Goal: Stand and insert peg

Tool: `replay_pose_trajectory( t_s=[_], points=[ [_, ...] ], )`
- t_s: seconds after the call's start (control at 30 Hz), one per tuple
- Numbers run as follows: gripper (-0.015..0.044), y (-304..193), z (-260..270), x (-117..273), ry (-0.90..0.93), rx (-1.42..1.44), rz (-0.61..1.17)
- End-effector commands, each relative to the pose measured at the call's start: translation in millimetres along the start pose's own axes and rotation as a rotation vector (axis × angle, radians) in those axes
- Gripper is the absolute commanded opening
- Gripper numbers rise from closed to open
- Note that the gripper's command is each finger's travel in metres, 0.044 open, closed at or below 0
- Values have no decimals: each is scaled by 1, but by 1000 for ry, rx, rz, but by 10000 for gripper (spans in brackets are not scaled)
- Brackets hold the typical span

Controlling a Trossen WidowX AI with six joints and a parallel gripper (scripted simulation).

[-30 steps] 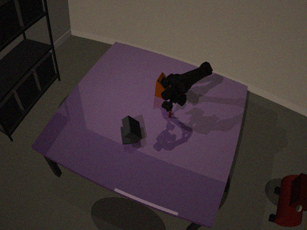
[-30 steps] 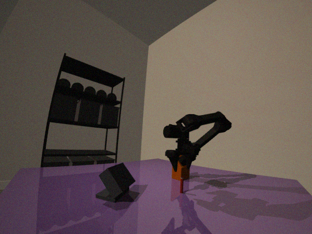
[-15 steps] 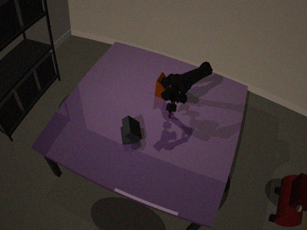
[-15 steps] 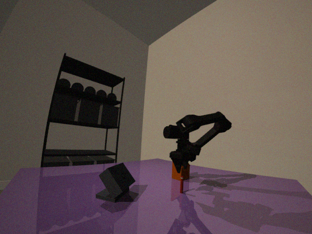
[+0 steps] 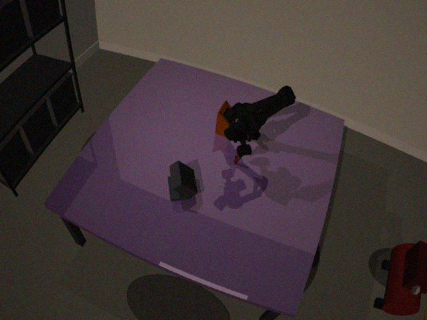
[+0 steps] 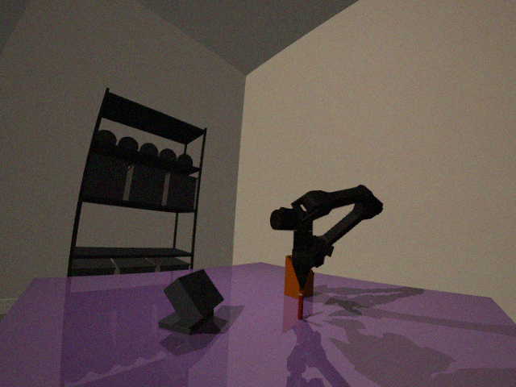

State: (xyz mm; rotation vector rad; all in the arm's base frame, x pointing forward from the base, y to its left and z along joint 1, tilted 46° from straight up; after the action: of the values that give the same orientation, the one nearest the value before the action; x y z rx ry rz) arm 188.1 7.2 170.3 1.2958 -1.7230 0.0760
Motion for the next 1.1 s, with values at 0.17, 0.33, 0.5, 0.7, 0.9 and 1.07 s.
replay_pose_trajectory(
  t_s=[0.17,0.33,0.5,0.7,0.9,1.07],
  points=[
    [440,0,0,-2,-4,251,-3],
    [440,0,1,-3,-5,379,-3],
    [440,0,1,-4,-5,508,-2],
    [440,0,1,-4,-5,547,-2],
    [440,0,0,-7,-4,547,-2],
    [440,-1,0,-15,-2,547,-1]
  ],
)
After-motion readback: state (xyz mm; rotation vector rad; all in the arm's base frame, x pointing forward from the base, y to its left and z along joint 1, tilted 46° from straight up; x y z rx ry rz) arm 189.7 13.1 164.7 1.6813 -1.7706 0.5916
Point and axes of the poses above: the point midway between the two fingers, 35 mm back from their tips, its own x axis back along the fingers, its own z axis across the jaws, y = z × x, the point moved 9 cm from there along x, back along the fingers, and after that the axes turned 14 degrees about x, right-handed, at the moved point
